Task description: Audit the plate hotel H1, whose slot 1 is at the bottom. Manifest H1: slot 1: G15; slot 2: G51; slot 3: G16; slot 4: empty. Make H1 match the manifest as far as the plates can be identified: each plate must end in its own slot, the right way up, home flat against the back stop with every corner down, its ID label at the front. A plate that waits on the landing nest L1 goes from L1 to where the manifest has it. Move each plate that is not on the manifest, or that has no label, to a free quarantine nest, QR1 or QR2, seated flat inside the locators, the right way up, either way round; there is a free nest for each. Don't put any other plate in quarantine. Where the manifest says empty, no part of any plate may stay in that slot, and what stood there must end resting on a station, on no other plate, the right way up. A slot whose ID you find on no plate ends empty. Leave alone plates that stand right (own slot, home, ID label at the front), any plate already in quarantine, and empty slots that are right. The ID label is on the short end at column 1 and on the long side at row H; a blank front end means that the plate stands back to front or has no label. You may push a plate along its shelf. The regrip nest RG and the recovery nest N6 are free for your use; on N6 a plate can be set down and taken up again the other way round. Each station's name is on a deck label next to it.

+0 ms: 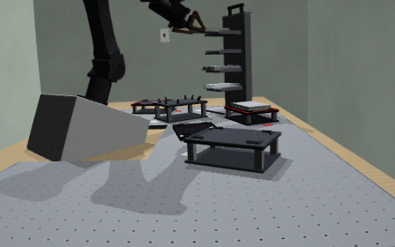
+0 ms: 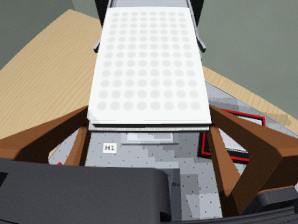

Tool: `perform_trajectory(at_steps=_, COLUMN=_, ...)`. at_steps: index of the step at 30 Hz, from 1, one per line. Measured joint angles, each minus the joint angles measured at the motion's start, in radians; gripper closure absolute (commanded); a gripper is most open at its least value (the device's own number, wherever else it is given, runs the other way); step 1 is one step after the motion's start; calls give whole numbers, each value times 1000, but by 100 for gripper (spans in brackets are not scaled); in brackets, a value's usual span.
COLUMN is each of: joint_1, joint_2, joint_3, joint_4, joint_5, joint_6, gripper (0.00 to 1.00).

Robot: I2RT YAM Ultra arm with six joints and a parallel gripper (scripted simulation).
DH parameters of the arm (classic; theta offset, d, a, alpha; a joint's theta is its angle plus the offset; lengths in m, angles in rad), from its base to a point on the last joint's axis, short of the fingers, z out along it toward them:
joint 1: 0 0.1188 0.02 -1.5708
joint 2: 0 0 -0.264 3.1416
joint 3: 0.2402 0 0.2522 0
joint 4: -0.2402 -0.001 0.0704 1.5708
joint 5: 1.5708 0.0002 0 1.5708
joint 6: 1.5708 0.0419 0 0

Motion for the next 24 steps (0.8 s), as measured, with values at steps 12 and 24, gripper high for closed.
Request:
perform_trajectory(at_steps=12, joint_1=51, joint_2=-47, joint_3=-30, joint_4=-21, joint_5=50, joint_6=9, gripper=14)
perform_trajectory(at_steps=24, joint_1=117, joint_2=-97, joint_3=-63, joint_4=-44, joint_5=115, joint_6=24, gripper=14)
